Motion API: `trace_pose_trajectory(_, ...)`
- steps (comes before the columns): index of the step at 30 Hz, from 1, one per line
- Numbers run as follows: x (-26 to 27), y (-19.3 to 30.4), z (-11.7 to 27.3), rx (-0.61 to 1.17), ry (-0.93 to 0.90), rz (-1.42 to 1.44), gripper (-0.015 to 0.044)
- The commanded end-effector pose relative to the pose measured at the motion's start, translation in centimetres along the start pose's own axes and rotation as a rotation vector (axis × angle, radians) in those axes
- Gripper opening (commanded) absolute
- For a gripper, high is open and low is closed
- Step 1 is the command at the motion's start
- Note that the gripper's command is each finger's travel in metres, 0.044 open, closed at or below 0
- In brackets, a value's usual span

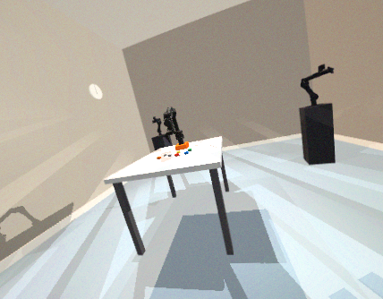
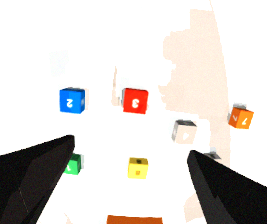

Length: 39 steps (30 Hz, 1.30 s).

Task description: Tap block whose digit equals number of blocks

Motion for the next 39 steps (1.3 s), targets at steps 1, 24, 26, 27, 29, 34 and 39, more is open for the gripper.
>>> trace_pose_trajectory(1, -0.7, 0.1, 0.2, -0.005, -0.009, 0.027, 0.0400)
trace_pose_trajectory(24, -4.5, -1.6, 0.1, -0.005, -0.005, 0.027, 0.0400)
trace_pose_trajectory(26, -7.7, -2.6, 0.1, -0.006, -0.002, 0.027, 0.0400)
trace_pose_trajectory(27, -9.3, -3.0, 0.1, -0.006, -0.001, 0.027, 0.0400)
trace_pose_trajectory(29, -12.7, -3.6, 0.1, -0.006, 0.002, 0.027, 0.0400)
trace_pose_trajectory(34, -18.8, -3.8, 0.2, -0.008, 0.007, 0.028, 0.0400)
trace_pose_trajectory(39, -18.8, -3.8, 0.2, -0.008, 0.007, 0.028, 0.0400)
Point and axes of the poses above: the point midway between the two fingers, 35 mm back from their tips, its own z axis back along the fingers, its own x axis across the jaws, y = z × x, the point moved 6 cm from there along z, back along the fingers, and after that the axes turned 13 degrees about -z, right-handed, at the moved point
